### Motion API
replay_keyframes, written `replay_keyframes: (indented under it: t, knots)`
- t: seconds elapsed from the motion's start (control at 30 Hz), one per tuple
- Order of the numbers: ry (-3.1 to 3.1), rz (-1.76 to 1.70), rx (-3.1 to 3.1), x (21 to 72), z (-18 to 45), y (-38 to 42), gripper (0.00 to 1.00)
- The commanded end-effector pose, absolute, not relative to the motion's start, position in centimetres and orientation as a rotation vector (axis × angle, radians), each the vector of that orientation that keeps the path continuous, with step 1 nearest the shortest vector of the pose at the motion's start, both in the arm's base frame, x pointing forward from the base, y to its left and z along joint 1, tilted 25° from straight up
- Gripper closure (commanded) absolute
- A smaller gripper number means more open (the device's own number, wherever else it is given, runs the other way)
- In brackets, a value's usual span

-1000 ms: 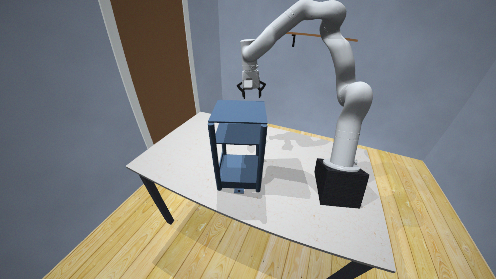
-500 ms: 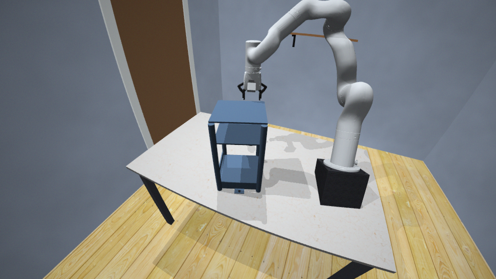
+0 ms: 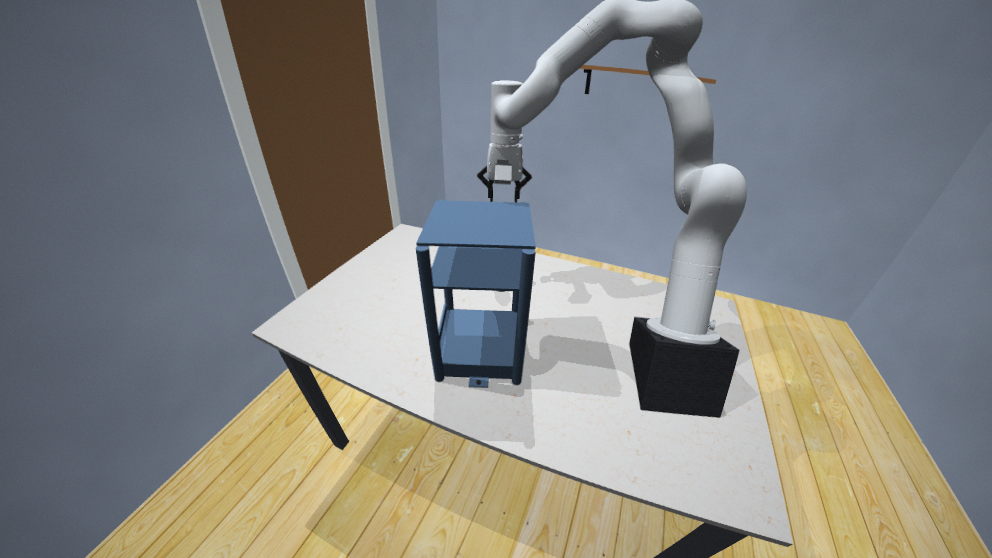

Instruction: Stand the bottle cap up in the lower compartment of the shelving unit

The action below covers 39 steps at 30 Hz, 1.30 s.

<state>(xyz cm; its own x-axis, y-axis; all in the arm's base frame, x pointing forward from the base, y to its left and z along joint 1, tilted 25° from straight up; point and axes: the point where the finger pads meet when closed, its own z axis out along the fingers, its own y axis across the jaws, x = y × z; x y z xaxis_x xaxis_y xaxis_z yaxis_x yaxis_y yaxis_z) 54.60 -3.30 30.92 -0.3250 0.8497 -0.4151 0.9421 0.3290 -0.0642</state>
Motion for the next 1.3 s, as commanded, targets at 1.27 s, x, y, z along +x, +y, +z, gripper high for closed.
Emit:
replay_keyframes:
  t: [1.27]
  knots:
    - [2.617, -0.047, 1.864, 54.59, 30.37, -3.54, 0.25]
